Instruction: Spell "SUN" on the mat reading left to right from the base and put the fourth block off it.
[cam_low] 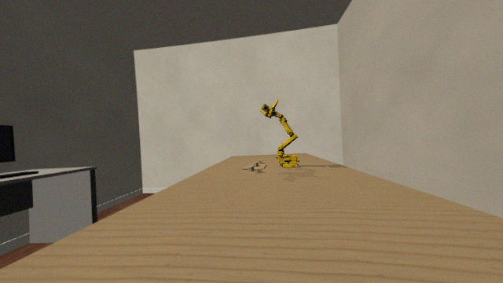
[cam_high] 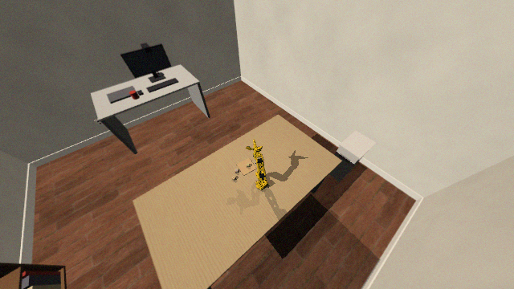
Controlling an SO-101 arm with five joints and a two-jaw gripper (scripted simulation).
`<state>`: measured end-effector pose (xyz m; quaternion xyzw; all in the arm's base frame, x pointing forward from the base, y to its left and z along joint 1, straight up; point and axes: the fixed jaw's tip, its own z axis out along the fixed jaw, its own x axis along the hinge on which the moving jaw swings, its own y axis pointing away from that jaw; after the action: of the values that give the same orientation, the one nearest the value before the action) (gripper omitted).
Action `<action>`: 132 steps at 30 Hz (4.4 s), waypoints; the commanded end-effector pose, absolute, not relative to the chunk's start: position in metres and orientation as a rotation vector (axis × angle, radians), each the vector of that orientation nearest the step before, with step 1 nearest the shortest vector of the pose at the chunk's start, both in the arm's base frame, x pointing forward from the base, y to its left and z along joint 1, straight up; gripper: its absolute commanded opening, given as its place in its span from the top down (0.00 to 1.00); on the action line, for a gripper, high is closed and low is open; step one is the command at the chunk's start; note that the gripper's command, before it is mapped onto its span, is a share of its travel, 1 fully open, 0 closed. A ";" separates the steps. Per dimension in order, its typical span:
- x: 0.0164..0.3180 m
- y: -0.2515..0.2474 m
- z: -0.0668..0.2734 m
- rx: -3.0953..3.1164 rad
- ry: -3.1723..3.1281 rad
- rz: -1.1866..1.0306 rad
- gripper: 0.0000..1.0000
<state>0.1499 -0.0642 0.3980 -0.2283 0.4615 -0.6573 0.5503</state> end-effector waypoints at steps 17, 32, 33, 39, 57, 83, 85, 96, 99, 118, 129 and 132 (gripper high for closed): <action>0.162 -0.062 0.378 -0.537 1.211 -1.378 0.00; 0.172 -0.061 0.358 -0.537 1.320 -1.248 0.00; 0.173 -0.060 0.357 -0.537 1.328 -1.238 0.00; 0.179 -0.059 0.341 -0.532 1.414 -1.137 0.00; 0.188 -0.054 0.315 -0.517 1.553 -0.977 0.00; 0.193 -0.048 0.286 -0.488 1.705 -0.810 0.00; 0.193 -0.047 0.282 -0.483 1.725 -0.789 0.00; 0.194 -0.043 0.264 -0.456 1.827 -0.682 0.00; 0.194 -0.043 0.263 -0.455 1.829 -0.680 0.00; 0.192 -0.035 0.237 -0.409 1.972 -0.539 0.00; 0.189 -0.029 0.218 -0.364 2.087 -0.435 0.00; 0.189 -0.029 0.218 -0.364 2.087 -0.435 0.00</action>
<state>0.1897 -0.0307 0.2082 -0.1523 0.8622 -0.1747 0.4505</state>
